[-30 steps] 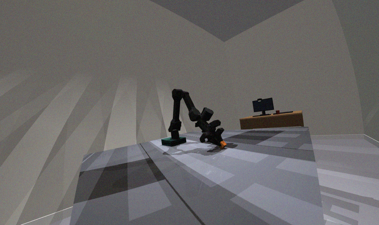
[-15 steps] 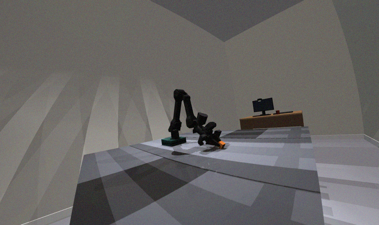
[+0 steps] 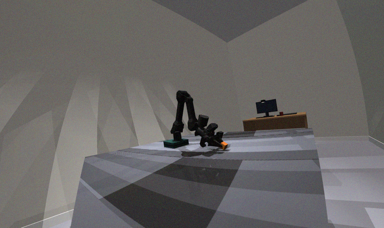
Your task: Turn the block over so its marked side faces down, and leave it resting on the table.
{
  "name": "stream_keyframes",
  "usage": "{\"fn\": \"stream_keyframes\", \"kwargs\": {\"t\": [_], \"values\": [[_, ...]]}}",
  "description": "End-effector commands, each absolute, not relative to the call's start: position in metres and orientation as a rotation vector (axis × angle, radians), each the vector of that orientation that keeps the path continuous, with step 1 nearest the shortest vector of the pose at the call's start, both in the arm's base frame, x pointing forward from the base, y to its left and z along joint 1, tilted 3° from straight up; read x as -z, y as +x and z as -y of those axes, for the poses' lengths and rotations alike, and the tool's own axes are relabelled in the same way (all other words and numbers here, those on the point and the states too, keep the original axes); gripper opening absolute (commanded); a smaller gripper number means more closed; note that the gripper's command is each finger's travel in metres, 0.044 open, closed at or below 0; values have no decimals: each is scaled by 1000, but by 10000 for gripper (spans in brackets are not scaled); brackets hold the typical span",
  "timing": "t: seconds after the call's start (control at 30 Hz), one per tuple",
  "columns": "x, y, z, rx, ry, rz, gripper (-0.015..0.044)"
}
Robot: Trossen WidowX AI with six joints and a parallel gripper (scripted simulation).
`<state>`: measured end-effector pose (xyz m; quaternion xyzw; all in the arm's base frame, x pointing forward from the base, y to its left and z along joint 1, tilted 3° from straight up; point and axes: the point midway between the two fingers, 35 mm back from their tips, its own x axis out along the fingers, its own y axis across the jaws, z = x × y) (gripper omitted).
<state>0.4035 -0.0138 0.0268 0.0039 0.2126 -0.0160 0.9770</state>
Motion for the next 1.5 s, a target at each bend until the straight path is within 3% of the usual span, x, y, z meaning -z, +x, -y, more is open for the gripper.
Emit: {"fn": "stream_keyframes", "kwargs": {"t": [0.0,0.1,0.67,1.47], "values": [[-26,402,14,37,10,-428,0],[-26,402,14,37,10,-428,0],[-26,402,14,37,10,-428,440],[-26,402,14,37,10,-428,440]]}}
